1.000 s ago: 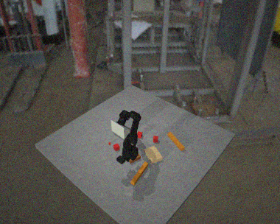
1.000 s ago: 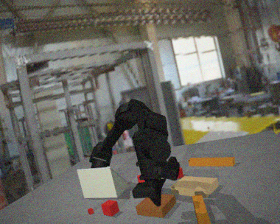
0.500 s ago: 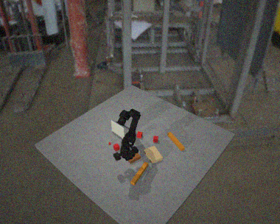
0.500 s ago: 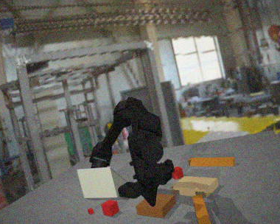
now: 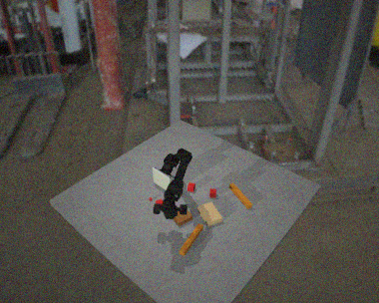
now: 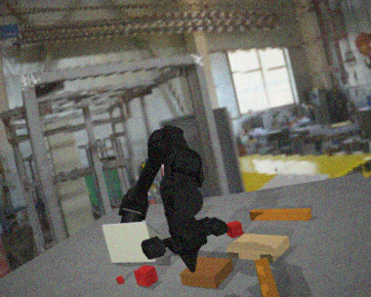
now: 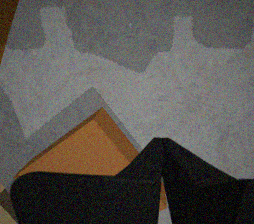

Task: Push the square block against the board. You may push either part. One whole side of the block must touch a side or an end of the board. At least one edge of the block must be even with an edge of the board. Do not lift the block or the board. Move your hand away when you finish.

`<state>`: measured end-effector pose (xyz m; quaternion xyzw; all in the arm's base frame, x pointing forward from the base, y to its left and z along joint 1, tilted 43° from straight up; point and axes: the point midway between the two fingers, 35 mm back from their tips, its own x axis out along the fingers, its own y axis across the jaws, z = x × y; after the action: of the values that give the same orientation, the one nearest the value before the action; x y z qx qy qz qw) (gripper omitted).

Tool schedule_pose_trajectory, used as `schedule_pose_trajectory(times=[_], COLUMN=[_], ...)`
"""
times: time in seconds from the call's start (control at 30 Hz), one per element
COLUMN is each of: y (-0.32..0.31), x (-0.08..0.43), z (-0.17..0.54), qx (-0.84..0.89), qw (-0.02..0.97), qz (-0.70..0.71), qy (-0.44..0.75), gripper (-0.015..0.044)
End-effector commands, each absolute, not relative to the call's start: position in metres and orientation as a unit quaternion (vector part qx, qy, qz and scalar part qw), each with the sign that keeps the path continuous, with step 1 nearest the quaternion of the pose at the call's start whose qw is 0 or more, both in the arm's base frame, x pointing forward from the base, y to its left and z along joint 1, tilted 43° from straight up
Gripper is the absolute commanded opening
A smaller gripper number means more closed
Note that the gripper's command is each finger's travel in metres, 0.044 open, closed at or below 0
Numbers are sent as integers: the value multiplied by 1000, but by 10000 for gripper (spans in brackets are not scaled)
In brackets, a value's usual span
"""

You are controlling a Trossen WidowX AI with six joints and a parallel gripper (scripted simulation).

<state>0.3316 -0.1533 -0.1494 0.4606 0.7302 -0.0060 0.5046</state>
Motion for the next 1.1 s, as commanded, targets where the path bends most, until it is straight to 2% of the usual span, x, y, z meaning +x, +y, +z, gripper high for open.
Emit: schedule_pose_trajectory(times=[0.0,0.73,1.07], y=[-152,-146,-137], x=[321,280,278], z=[-147,-140,-149], qx=[498,632,634], qw=[464,247,239], qz=[-66,-331,-338], qy=[730,656,653], gripper=[0,0,0])
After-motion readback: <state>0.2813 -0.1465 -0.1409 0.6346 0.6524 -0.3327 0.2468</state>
